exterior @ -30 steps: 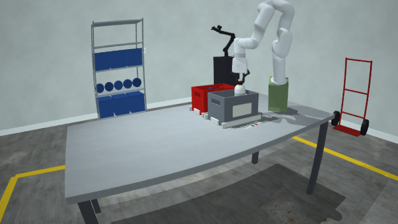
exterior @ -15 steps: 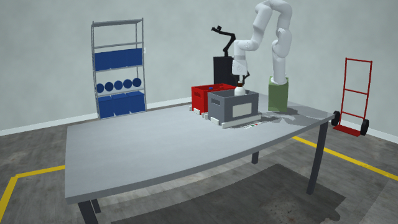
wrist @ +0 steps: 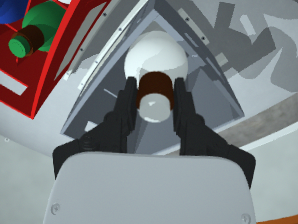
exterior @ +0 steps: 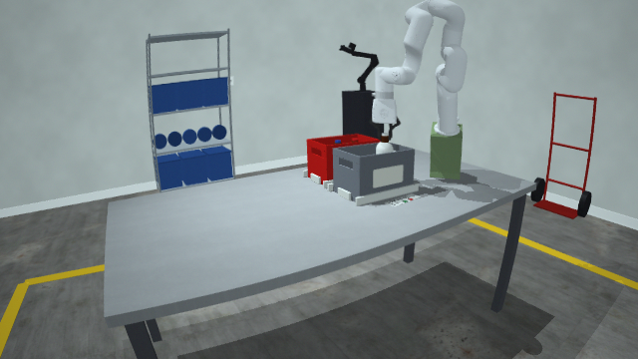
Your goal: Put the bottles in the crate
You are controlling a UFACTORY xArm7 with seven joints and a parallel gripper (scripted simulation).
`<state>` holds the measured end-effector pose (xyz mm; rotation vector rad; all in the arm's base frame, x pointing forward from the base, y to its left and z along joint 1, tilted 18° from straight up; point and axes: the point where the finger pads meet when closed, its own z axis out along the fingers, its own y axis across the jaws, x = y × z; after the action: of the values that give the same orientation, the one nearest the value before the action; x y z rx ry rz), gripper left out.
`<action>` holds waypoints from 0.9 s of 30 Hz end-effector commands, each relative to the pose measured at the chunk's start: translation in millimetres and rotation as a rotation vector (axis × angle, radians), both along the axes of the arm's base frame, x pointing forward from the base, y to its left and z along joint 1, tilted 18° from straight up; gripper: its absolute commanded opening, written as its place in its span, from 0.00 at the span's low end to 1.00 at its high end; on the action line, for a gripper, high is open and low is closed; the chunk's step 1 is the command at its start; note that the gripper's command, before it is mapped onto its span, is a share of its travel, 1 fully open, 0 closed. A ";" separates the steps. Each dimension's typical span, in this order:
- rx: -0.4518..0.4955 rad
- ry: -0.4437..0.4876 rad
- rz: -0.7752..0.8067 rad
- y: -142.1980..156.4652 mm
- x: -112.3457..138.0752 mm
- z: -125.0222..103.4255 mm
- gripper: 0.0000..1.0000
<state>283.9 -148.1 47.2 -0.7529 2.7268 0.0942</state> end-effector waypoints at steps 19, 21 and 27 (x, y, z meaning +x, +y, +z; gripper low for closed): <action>-0.002 -0.003 -0.001 1.8 6.7 -18.7 0.00; -0.002 -0.003 -0.001 1.8 6.7 -18.7 0.00; -0.002 -0.003 -0.001 2.7 8.4 -24.4 0.00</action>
<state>290.6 -145.0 25.3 -0.7528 2.7267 0.0937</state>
